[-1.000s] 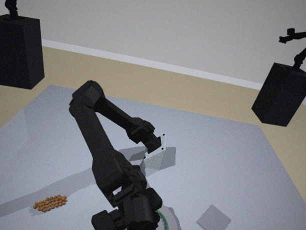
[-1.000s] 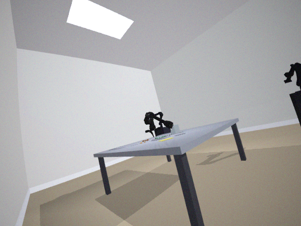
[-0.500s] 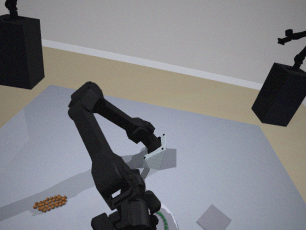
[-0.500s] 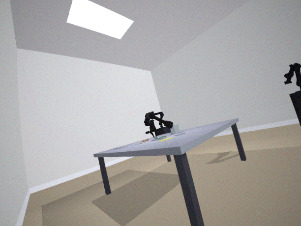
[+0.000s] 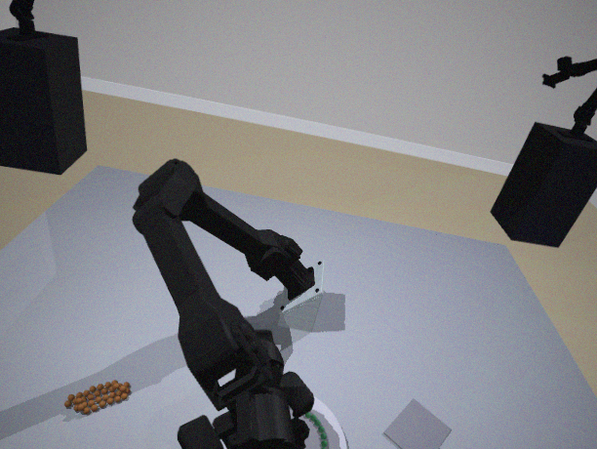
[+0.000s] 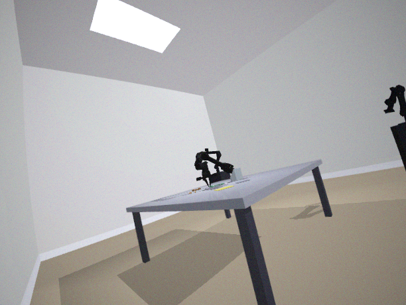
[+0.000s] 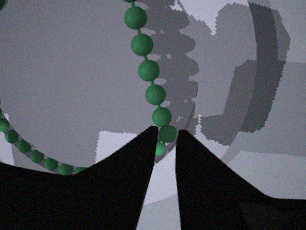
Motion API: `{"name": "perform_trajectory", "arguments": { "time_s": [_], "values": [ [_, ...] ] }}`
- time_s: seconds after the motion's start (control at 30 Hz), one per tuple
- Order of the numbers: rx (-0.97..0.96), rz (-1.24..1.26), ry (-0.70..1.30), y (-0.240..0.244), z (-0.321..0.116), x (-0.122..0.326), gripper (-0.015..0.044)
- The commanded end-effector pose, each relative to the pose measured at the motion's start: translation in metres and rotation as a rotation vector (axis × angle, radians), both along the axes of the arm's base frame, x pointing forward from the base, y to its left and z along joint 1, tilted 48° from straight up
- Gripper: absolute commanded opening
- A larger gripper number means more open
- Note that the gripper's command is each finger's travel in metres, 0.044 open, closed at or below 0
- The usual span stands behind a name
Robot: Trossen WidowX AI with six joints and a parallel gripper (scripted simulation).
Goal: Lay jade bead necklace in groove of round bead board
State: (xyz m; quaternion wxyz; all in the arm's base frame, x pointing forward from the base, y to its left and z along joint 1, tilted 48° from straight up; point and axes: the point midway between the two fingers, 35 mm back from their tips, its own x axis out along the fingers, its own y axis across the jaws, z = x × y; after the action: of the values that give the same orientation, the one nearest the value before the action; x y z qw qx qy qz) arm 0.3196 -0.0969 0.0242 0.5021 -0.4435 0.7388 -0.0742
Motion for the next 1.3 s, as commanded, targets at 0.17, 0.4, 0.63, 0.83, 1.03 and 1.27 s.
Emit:
{"name": "perform_trajectory", "arguments": {
  "time_s": [0.17,0.4,0.63,0.83,1.03,1.27],
  "values": [
    [0.001,0.001,-0.001,0.0007,0.0003,0.0002,0.0],
    [0.001,0.001,-0.001,0.0007,0.0003,0.0002,0.0],
    [0.001,0.001,-0.001,0.0007,0.0003,0.0002,0.0],
    [0.001,0.001,-0.001,0.0007,0.0003,0.0002,0.0],
    [-0.002,0.005,0.003,0.005,0.0037,0.0003,0.0],
    [-0.003,0.006,0.004,0.0059,0.0049,0.0004,0.0]
  ]
}}
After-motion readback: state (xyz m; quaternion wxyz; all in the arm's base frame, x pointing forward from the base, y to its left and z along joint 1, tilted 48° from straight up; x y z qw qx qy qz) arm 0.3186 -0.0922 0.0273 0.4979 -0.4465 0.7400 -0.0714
